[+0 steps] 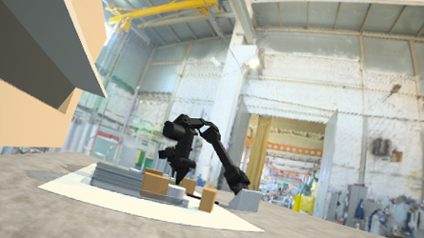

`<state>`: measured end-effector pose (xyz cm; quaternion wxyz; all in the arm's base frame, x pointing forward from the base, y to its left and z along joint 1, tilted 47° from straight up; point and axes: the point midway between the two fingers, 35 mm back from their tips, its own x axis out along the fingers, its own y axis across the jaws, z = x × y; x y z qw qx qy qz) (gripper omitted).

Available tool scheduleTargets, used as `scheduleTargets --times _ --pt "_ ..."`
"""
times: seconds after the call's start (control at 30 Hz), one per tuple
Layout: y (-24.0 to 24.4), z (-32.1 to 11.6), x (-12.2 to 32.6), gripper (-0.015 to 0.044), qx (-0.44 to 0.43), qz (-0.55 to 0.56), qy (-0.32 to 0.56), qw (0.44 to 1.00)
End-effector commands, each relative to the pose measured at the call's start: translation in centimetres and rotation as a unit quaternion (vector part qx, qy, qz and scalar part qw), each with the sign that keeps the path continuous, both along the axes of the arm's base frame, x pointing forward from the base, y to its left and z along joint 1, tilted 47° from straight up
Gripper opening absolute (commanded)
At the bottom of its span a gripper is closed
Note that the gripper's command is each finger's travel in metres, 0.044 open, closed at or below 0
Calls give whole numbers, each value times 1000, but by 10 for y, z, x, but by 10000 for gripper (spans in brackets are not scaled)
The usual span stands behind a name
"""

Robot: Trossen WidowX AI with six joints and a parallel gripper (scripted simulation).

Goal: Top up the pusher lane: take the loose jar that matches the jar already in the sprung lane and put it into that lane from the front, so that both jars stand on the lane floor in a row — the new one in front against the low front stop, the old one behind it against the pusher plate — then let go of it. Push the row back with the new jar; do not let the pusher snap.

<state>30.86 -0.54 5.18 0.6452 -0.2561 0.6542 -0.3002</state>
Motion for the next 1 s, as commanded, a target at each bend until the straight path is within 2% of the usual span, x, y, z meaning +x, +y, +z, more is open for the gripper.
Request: scheduleTargets --times 0.0,0.97 --pt "1 4 9 0 -2 4 -13 1000" --pt "1 7 23 0 -2 4 -13 1000"
